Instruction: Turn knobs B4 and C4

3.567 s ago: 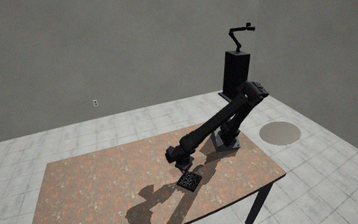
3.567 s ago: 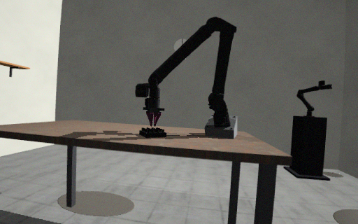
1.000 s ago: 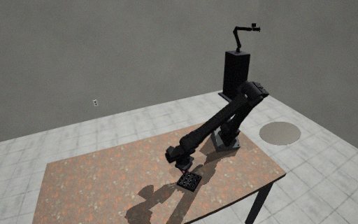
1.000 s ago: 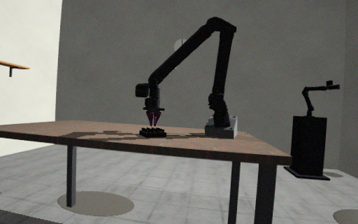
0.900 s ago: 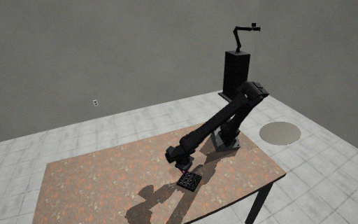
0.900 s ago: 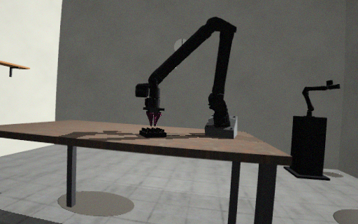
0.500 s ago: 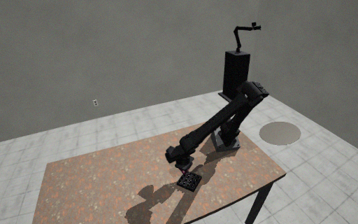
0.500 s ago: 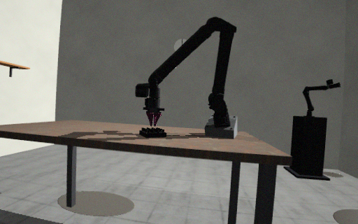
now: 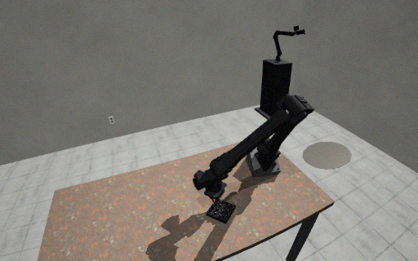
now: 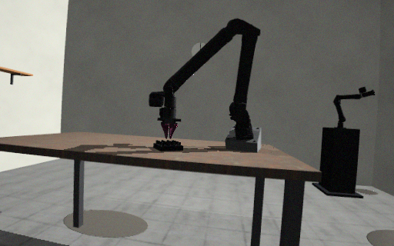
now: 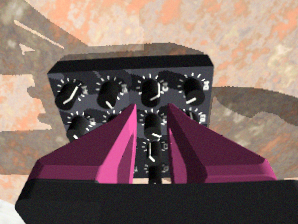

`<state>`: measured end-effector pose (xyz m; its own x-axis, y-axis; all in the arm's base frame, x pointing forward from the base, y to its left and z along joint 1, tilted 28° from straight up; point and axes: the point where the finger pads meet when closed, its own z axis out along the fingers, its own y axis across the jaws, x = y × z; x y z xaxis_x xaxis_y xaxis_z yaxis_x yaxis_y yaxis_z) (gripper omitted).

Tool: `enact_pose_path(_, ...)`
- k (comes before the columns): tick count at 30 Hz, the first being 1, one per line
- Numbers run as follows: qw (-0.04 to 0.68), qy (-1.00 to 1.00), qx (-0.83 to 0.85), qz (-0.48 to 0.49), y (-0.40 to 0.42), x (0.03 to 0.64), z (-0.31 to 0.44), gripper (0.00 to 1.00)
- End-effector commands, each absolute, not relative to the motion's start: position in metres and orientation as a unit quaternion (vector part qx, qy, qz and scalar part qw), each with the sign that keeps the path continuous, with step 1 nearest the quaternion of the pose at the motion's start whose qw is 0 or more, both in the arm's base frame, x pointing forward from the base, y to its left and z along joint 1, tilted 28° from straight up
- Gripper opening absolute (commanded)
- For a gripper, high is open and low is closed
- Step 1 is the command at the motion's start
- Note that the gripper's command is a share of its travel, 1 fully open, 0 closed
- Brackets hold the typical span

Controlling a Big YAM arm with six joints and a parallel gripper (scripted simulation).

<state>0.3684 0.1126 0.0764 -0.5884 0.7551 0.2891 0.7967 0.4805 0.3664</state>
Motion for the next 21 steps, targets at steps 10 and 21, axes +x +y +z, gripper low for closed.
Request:
enact_pose_path(10,0.043,-0.86,-0.451,-0.236,0.1163,0.3691,0.0733,0.19)
enact_pose_path(21,0.044,-0.859,-0.452,-0.235,0.119,0.3696,0.0668,0.19)
